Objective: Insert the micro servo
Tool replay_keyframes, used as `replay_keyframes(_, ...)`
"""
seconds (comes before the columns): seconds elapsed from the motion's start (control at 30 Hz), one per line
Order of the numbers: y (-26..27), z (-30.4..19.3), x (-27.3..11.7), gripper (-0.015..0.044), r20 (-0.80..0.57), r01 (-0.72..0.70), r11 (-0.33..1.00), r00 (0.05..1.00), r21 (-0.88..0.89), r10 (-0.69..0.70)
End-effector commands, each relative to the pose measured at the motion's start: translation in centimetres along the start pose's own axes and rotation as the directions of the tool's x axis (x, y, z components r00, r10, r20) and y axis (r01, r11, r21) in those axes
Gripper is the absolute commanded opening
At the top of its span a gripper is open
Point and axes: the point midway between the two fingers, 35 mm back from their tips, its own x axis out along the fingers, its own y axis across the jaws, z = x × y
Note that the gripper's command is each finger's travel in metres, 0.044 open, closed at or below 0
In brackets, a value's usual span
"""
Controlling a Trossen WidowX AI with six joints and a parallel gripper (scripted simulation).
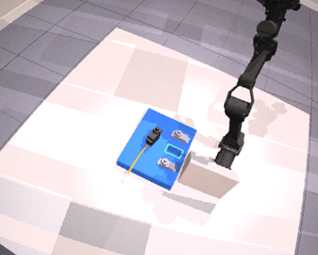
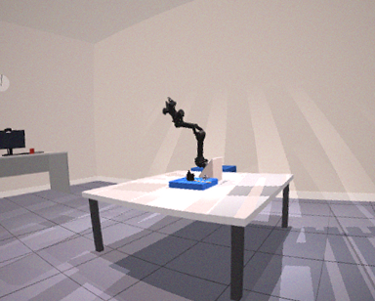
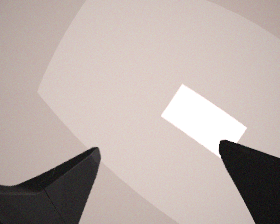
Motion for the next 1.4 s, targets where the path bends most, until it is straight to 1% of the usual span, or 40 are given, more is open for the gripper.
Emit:
replay_keyframes(0.0, 2.4, 0.0, -0.1, 0.0440, 0.000, -0.058, 0.996, 0.998, 0.066, 0.058)
replay_keyframes(0.2, 4.9, -0.1, -0.4, 0.0440, -0.002, -0.121, 0.982, 0.992, 0.145, 0.123)
replay_keyframes(0.37, 8.0, 0.3, -0.9, 0.0440, 0.009, -0.202, 0.940, 0.978, 0.276, 0.208)
replay_keyframes(0.53, 11.3, 1.0, -1.7, 0.0440, 0.033, -0.283, 0.867, 0.955, 0.409, 0.296)
replay_keyframes(0.83, 16.6, 3.1, -3.5, 0.0440, 0.095, -0.400, 0.676, 0.892, 0.619, 0.441)
replay_keyframes(0.97, 18.0, 4.0, -4.3, 0.0440, 0.129, -0.430, 0.604, 0.870, 0.671, 0.476)
replay_keyframes(1.37, 22.8, 8.1, -7.5, 0.0440, 0.245, -0.491, 0.295, 0.765, 0.820, 0.596)
